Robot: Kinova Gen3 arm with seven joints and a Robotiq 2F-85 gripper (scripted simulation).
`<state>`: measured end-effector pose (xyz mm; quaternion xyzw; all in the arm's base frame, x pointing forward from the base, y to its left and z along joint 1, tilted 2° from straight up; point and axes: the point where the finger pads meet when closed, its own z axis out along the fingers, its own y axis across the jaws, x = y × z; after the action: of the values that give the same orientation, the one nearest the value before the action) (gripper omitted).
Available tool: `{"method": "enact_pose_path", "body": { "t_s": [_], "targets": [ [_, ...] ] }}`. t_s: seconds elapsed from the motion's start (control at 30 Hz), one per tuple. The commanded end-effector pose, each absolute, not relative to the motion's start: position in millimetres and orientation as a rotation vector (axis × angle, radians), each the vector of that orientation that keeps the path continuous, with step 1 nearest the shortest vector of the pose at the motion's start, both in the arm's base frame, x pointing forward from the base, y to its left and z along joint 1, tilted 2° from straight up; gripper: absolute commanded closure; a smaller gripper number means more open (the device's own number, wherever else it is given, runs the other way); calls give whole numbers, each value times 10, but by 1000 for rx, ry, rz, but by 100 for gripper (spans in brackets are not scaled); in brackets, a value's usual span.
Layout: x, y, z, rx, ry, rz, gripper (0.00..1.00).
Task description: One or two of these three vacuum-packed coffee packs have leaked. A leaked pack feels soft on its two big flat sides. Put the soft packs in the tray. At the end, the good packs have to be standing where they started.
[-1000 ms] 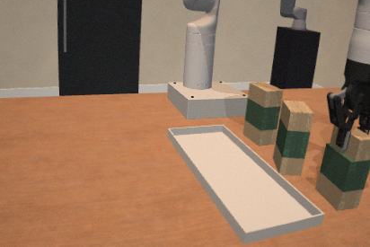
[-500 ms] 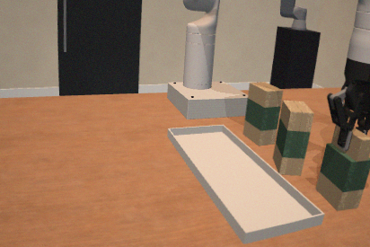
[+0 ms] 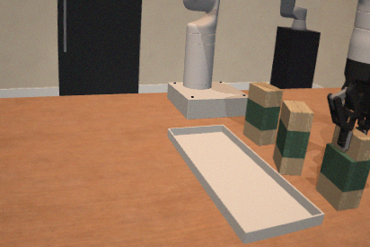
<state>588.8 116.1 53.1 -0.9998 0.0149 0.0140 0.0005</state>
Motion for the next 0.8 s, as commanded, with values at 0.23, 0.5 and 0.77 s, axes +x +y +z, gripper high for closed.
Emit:
{"method": "enact_pose_path", "body": {
  "t_s": [0.23, 0.5, 0.77],
  "targets": [
    [5887, 1159, 524, -3140, 47, 44, 76],
    [5888, 1159, 530, -3140, 47, 44, 76],
    [5892, 1159, 697, -3140, 47, 44, 76]
  ]
}}
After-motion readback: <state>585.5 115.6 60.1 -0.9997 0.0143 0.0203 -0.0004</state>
